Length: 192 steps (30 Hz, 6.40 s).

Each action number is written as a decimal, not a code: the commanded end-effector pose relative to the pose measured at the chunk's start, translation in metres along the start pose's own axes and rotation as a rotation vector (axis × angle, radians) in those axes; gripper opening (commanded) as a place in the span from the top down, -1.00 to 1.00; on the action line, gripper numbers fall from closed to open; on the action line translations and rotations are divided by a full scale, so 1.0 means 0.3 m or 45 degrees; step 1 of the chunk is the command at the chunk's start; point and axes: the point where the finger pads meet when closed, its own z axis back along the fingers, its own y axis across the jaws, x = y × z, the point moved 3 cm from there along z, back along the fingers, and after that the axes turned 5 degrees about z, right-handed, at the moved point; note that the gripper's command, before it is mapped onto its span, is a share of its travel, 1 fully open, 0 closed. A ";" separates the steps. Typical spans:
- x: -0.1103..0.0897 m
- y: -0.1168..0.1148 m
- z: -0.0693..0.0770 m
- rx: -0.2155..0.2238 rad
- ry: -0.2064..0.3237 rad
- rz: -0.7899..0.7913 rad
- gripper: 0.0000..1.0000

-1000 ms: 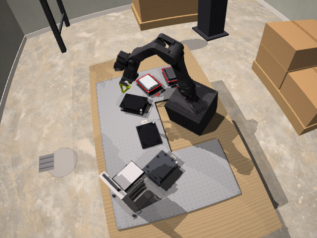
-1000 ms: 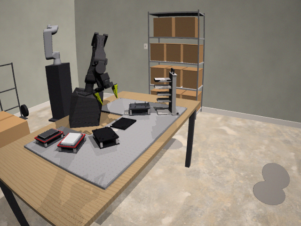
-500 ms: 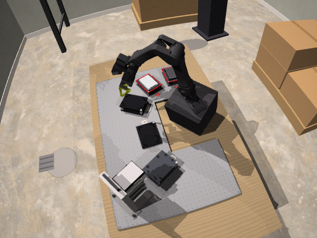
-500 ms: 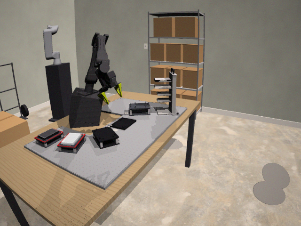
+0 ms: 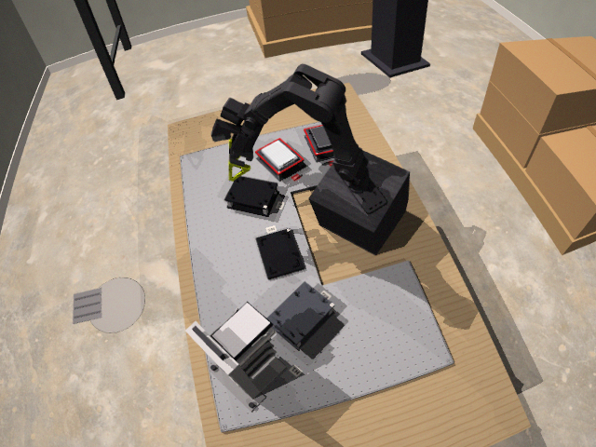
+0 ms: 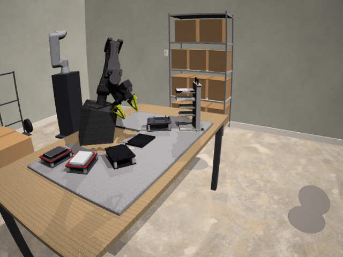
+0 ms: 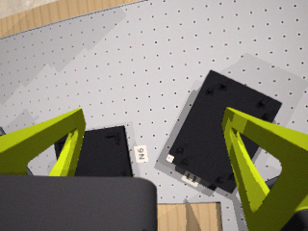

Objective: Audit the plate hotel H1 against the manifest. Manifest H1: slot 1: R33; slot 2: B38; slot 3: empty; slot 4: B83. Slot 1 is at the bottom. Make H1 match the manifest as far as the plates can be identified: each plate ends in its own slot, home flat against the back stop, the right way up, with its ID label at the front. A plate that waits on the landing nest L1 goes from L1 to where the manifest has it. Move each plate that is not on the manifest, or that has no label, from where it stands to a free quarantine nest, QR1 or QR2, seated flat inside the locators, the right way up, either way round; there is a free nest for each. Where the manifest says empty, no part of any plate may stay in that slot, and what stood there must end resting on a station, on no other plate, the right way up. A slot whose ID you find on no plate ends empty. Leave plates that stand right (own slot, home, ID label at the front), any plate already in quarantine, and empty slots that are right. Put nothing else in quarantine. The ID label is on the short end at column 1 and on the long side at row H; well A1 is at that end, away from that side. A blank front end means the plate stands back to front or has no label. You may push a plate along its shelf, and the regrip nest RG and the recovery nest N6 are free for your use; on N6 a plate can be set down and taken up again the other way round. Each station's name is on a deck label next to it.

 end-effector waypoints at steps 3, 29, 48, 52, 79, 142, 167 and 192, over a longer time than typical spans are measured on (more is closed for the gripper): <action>-0.012 -0.005 -0.002 0.054 -0.033 0.101 -1.00; 0.013 -0.026 0.009 0.226 -0.169 0.571 -1.00; 0.001 0.048 0.000 0.330 -0.244 0.855 -1.00; -0.001 0.070 -0.003 0.332 -0.242 0.839 -1.00; -0.027 0.338 -0.040 0.323 -0.236 0.838 -1.00; -0.185 0.899 -0.043 0.333 -0.236 0.823 -1.00; -0.286 1.126 0.014 0.342 -0.258 0.816 -1.00; -0.413 1.328 0.038 0.335 -0.228 0.819 -1.00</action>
